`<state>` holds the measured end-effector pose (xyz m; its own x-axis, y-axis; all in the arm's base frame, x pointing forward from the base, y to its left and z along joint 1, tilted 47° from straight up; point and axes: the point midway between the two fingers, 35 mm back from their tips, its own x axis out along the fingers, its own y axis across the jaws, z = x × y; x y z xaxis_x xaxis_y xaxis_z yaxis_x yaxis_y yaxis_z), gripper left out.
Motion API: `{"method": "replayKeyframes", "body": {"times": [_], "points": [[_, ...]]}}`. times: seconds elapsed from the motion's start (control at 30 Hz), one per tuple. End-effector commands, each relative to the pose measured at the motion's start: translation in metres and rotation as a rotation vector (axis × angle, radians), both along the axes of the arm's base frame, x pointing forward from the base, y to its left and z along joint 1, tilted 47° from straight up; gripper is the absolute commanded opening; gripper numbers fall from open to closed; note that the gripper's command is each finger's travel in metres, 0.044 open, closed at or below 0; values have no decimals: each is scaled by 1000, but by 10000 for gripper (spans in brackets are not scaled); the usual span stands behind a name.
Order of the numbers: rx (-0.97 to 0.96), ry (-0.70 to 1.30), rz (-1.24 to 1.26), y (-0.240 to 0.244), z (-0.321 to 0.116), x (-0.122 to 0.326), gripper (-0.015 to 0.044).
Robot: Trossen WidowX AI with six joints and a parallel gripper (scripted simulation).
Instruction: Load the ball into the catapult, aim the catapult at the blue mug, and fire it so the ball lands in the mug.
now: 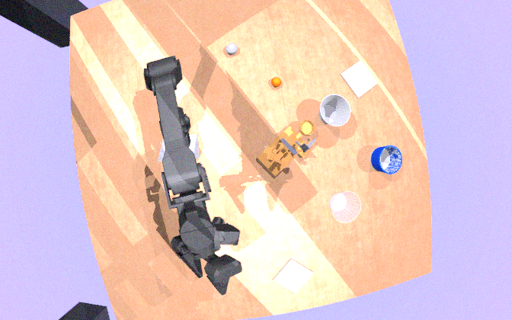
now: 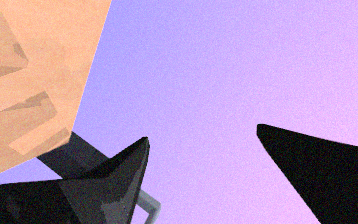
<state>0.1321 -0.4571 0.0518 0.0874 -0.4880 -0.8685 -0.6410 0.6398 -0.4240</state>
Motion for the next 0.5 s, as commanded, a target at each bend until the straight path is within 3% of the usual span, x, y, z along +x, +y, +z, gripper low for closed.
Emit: {"method": "replayKeyframes", "body": {"times": [0.0, 0.47], "points": [[114, -39, 48, 25, -14, 30, 440], [571, -106, 166, 143, -42, 115, 440]]}}
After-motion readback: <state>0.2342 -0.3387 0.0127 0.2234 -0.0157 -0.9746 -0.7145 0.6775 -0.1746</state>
